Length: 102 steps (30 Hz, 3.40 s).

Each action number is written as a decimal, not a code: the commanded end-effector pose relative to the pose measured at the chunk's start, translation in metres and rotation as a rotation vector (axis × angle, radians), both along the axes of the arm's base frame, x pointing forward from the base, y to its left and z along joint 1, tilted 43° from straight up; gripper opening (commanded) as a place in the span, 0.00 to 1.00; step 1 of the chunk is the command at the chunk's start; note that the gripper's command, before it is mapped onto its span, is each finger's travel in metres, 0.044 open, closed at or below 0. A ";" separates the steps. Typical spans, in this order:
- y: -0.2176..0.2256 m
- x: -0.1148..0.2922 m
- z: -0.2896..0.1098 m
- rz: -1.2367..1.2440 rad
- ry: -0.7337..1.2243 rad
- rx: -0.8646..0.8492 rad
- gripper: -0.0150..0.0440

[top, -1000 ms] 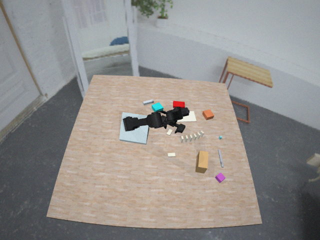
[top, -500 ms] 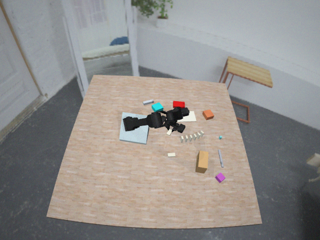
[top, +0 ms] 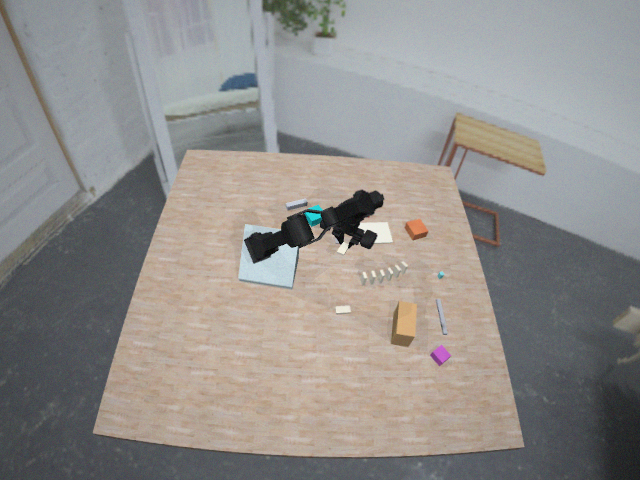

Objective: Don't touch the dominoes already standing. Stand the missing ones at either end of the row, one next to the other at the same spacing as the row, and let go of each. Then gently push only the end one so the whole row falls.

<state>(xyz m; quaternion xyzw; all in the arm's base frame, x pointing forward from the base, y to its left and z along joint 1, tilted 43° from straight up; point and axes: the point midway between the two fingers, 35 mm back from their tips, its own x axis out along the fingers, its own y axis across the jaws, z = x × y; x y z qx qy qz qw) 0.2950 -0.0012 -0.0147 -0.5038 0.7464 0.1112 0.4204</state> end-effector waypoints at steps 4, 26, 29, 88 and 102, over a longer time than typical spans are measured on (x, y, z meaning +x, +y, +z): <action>0.040 0.008 0.048 -0.002 -0.005 0.007 0.44; 0.048 0.019 0.021 -0.311 -0.252 0.039 0.44; 0.046 0.019 0.012 -0.330 -0.257 0.095 0.44; 0.018 0.020 -0.025 -0.050 -0.772 1.027 0.44; 0.014 0.005 0.003 0.189 -0.961 1.101 0.44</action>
